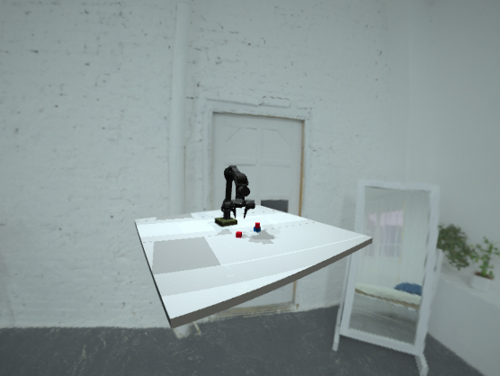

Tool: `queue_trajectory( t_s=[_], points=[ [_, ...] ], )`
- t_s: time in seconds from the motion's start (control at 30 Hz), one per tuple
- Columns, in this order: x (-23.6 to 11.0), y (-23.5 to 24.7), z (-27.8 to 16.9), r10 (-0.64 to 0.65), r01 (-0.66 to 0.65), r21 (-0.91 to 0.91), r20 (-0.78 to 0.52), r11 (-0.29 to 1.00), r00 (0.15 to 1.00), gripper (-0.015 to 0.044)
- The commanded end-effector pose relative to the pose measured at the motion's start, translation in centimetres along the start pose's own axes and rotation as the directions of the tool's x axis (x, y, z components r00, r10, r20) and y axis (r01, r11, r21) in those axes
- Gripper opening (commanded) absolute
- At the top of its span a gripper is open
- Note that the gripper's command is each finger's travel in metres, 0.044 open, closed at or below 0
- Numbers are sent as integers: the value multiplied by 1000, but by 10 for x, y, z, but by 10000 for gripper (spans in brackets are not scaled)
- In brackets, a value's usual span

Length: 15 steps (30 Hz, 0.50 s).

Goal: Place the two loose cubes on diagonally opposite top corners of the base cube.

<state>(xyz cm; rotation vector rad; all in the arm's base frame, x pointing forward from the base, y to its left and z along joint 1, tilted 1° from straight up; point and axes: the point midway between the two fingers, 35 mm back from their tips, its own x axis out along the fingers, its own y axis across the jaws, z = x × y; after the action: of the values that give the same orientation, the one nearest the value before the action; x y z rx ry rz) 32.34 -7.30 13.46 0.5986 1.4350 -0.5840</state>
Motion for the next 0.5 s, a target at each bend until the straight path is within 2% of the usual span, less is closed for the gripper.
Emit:
queue_trajectory(
  t_s=[0.0, 0.23, 0.47],
  points=[
    [-1, -4, 4, 3, -3, -3, -6, 1000, 1000, 265],
    [54, -4, 4, 3, -3, -3, -6, 1000, 1000, 265],
    [66, -4, 4, 3, -3, -3, -6, 1000, 1000, 265]
  ],
)
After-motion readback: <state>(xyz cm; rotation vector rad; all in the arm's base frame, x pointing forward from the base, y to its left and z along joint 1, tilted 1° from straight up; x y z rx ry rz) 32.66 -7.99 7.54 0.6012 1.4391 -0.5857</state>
